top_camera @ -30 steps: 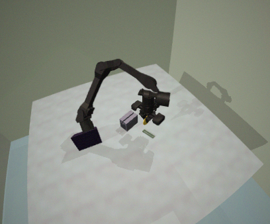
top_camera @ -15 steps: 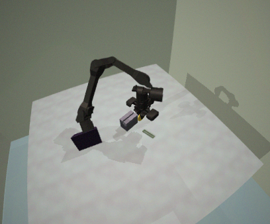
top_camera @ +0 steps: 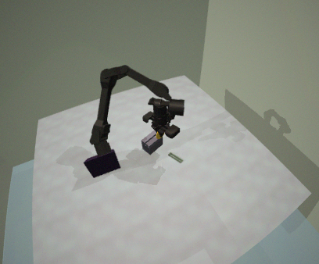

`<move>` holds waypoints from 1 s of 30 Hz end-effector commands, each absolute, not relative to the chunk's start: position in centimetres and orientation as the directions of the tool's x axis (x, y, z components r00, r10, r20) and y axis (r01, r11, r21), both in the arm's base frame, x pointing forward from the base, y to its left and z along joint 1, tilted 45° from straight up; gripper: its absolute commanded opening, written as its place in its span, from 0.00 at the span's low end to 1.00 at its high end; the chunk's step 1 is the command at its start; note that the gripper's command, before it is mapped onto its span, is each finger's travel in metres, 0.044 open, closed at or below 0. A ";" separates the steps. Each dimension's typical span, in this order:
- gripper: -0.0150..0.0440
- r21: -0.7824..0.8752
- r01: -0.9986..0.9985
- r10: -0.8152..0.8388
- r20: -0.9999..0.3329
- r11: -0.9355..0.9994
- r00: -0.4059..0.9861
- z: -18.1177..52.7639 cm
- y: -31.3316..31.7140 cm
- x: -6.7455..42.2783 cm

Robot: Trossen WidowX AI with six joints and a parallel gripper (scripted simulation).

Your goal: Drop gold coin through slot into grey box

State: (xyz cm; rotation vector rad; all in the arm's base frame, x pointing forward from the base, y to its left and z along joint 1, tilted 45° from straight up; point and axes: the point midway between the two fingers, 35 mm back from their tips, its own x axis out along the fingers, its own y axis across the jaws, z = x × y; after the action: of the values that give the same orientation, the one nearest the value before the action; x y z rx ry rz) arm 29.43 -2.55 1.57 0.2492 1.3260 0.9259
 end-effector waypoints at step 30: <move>0.25 0.644 -0.432 0.699 -0.714 0.631 -0.043 3.8 0.3 26.2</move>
State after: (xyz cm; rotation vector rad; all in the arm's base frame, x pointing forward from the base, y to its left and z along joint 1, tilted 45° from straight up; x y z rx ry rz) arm 26.13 0.34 3.79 0.2558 1.3294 0.9293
